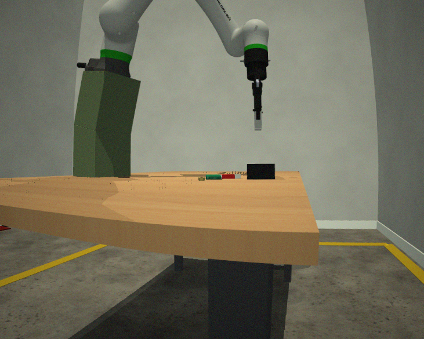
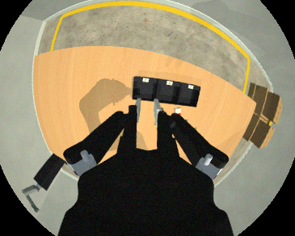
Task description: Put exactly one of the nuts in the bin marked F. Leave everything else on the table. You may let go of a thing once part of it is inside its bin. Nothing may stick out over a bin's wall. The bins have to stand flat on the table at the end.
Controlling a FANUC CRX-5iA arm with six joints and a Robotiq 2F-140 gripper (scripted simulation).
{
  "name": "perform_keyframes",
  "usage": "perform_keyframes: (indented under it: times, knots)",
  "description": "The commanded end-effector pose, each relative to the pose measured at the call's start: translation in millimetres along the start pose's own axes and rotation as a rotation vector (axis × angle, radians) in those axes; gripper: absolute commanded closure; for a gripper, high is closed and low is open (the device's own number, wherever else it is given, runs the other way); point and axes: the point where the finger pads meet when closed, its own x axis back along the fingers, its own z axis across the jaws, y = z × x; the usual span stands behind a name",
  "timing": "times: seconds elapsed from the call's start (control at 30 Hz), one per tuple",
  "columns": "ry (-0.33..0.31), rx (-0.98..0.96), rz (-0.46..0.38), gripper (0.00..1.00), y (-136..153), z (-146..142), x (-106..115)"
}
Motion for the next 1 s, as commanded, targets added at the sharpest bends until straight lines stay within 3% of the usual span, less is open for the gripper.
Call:
perform_keyframes:
  times: [0.0,0.1,0.5,0.67,0.7,0.97]
  knots:
    - [-0.003,0.157,0.002,0.81,24,12,-27]
    - [-0.002,0.189,0.002,0.81,29,15,-32]
    - [-0.002,0.628,-0.012,0.81,94,48,-101]
    - [-0.006,0.729,-0.019,0.81,96,49,-104]
    - [-0.008,0.828,-0.019,0.81,96,49,-104]
    - [-0.004,1.084,-0.016,0.81,96,49,-104]
